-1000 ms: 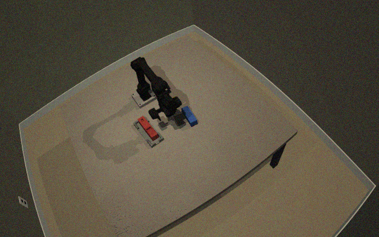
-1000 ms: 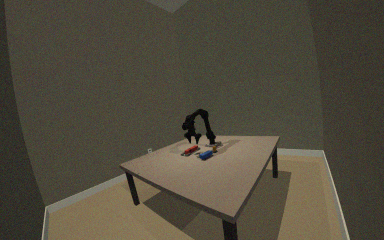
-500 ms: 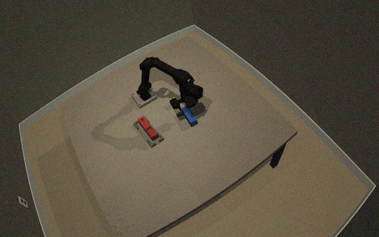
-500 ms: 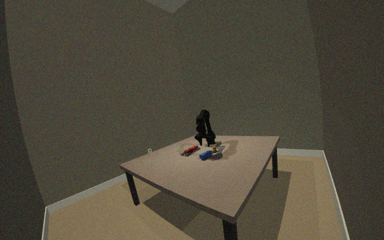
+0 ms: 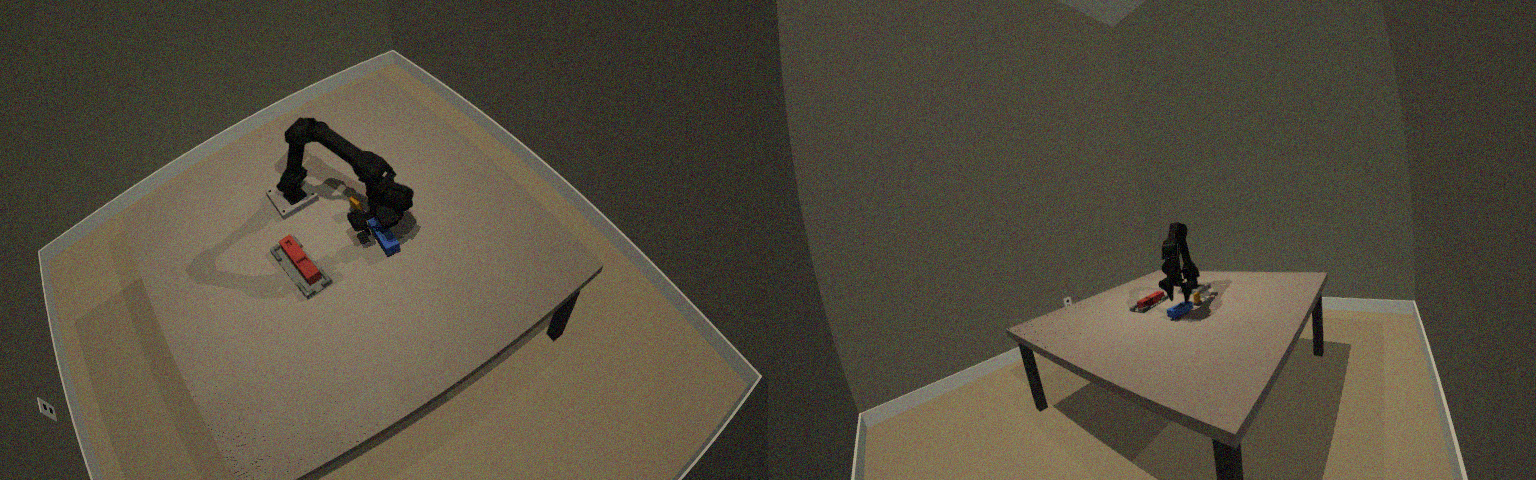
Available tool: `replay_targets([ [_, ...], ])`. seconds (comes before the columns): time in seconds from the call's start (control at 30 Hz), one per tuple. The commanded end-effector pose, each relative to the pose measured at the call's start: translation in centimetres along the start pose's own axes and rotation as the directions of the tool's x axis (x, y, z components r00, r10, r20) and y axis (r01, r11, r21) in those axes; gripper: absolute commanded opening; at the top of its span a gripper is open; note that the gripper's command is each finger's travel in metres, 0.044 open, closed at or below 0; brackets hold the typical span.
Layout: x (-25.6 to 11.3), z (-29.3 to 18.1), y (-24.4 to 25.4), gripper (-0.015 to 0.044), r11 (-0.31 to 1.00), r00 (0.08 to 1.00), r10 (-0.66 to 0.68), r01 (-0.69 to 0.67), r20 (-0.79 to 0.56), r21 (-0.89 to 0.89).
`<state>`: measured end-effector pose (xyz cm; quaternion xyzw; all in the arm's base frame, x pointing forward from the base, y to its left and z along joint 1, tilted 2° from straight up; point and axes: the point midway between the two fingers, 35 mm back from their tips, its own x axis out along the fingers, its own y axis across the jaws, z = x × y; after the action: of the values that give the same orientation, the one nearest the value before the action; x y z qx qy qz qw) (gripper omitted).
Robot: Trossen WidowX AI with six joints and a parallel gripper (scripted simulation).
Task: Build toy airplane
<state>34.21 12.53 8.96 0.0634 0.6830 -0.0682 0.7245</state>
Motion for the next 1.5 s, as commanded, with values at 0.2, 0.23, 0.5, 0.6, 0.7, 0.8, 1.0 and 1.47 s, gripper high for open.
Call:
replay_targets([
  [0.2, 1.7, -0.1, -0.1, 0.044, 1.0, 1.0, -0.002, 0.002, -0.005, 0.004],
  [0.23, 1.8, -0.1, -0.1, 0.044, 1.0, 1.0, -0.002, 0.003, -0.005, 0.004],
  [0.5, 3.1, -0.1, -0.1, 0.044, 1.0, 1.0, -0.003, 0.003, -0.005, 0.004],
  [0.6, 3.6, -0.1, -0.1, 0.044, 1.0, 1.0, -0.003, 0.003, -0.005, 0.004],
  [0.7, 4.1, -0.2, -0.1, 0.044, 1.0, 1.0, -0.003, 0.003, -0.005, 0.004],
  [0.8, 4.3, -0.2, -0.1, 0.044, 1.0, 1.0, -0.003, 0.003, -0.005, 0.004],
  [1.0, 4.3, -0.2, -0.1, 0.0282, 1.0, 1.0, -0.003, 0.003, -0.005, 0.004],
  [1.47, 3.9, -0.2, -0.1, 0.0052, 1.0, 1.0, -0.005, 0.005, -0.007, 0.005],
])
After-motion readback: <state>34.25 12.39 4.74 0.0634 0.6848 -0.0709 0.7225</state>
